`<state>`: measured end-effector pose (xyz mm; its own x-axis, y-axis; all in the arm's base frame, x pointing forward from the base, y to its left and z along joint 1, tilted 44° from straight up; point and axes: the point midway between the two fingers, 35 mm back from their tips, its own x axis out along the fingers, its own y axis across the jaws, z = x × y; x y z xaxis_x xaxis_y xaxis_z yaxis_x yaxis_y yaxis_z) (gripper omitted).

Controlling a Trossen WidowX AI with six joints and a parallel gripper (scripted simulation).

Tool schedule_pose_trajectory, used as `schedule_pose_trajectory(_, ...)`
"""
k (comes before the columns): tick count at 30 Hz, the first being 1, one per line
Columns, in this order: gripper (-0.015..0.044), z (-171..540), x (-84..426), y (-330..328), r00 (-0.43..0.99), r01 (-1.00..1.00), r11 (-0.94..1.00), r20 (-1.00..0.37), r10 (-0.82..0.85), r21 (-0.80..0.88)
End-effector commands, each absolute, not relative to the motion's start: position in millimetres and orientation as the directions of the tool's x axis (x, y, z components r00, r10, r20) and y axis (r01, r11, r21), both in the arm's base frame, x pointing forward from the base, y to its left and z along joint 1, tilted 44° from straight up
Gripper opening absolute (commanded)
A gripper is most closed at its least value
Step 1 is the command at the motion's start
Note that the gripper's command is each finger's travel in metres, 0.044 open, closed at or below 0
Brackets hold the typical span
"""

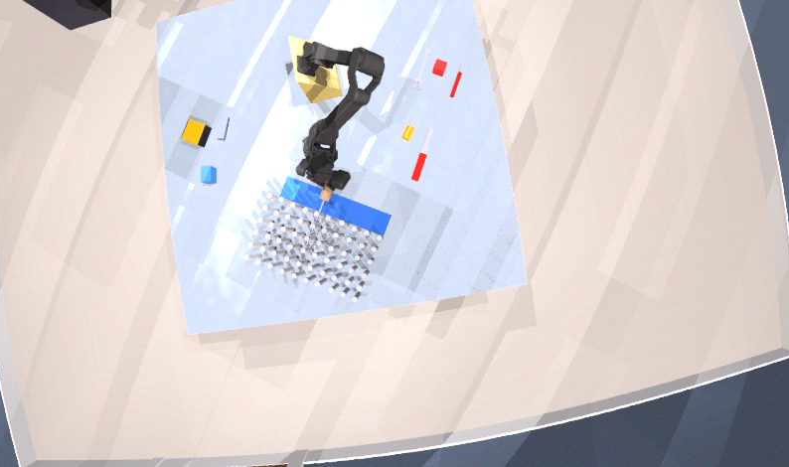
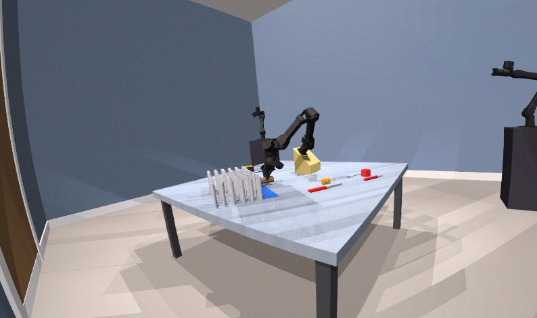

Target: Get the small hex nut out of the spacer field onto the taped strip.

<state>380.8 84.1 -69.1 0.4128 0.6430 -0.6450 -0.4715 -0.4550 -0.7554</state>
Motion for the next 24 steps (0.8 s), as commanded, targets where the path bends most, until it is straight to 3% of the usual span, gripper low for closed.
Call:
schedule_pose_trajectory(1,0.0000,-69.8,382.7,86.0,0.419,-0.464,-0.455,-0.641,0.643,-0.760)
schedule_pose_trajectory(24,0.0000,-79.4,377.1,92.8,0.419,-0.470,-0.453,-0.643,0.641,-0.757)
